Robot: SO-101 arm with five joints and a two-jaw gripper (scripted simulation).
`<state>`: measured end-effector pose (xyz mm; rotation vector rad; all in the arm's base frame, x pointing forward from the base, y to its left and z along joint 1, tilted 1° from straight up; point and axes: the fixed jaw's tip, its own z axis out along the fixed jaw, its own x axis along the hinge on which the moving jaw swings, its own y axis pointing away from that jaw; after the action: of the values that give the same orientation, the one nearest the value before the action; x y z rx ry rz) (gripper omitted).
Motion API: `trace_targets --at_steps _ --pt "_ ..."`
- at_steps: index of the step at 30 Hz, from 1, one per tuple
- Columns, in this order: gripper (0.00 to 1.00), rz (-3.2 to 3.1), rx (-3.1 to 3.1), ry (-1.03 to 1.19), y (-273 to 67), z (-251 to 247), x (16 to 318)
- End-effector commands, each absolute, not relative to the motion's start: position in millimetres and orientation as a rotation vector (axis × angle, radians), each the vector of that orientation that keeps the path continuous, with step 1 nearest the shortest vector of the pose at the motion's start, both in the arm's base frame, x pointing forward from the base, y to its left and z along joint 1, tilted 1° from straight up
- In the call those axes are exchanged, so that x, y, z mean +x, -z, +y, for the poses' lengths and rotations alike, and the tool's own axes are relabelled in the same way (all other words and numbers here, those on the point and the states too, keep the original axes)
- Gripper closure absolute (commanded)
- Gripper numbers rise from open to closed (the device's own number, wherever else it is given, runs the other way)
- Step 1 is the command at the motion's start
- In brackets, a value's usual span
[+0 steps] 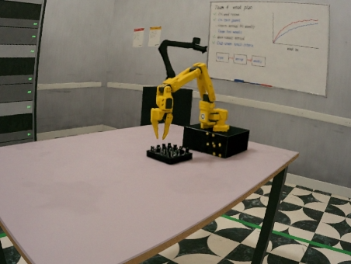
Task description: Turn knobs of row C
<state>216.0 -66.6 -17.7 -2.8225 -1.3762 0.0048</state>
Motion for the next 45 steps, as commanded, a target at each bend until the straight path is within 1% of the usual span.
trace_targets --at_steps 1,19,45 --pt "0.92 -1.383 -2.827 0.01 13.2 -66.4 211.3" --pt "0.92 -1.384 -2.829 0.013 11.0 -54.5 171.6" --pt "0.92 -1.357 -2.842 0.014 11.1 -53.8 169.7"
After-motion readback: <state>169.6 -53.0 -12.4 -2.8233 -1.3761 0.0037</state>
